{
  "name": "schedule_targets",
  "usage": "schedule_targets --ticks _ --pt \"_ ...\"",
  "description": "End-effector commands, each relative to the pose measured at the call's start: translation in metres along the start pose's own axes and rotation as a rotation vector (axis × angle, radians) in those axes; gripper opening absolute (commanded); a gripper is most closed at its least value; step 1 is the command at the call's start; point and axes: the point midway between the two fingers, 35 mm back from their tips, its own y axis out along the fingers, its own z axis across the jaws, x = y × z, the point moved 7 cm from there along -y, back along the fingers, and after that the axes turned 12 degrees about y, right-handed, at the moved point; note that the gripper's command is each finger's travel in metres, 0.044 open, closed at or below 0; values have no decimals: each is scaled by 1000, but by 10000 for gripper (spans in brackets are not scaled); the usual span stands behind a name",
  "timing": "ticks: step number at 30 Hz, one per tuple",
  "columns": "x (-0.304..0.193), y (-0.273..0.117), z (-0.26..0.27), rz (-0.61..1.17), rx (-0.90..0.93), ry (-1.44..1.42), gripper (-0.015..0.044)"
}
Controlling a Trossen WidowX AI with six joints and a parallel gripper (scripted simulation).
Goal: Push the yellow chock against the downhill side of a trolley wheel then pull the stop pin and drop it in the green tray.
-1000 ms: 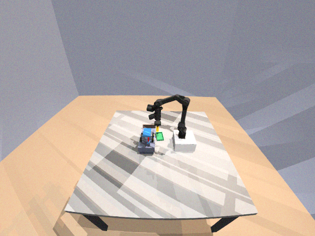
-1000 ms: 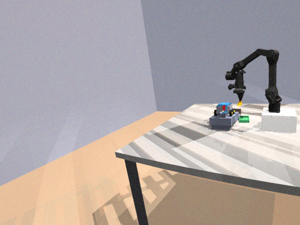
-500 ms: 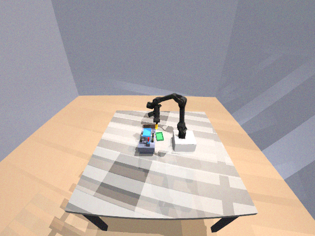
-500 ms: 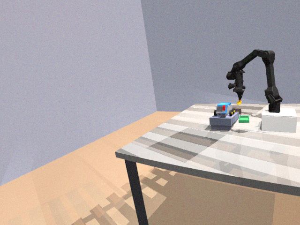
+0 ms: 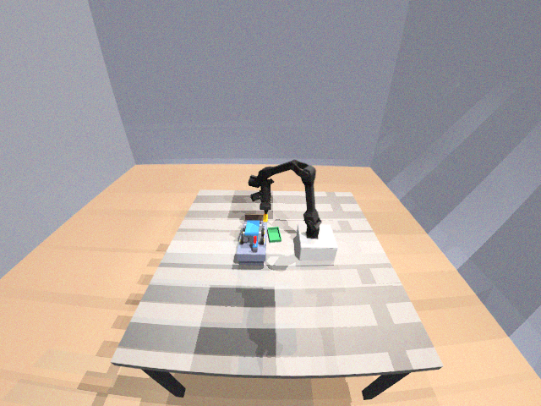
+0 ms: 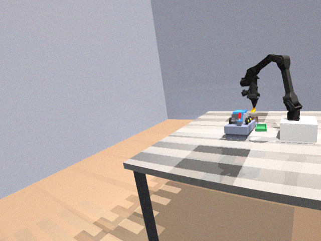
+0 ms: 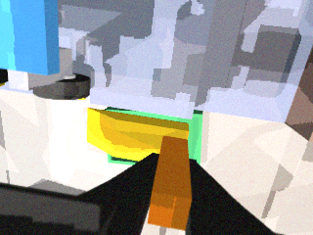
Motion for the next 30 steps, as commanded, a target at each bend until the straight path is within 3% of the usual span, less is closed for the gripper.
schedule_targets --ticks 1,30 --pt "11 0 1 -9 3 2 0" --pt "13 59 0 -9 3 2 0"
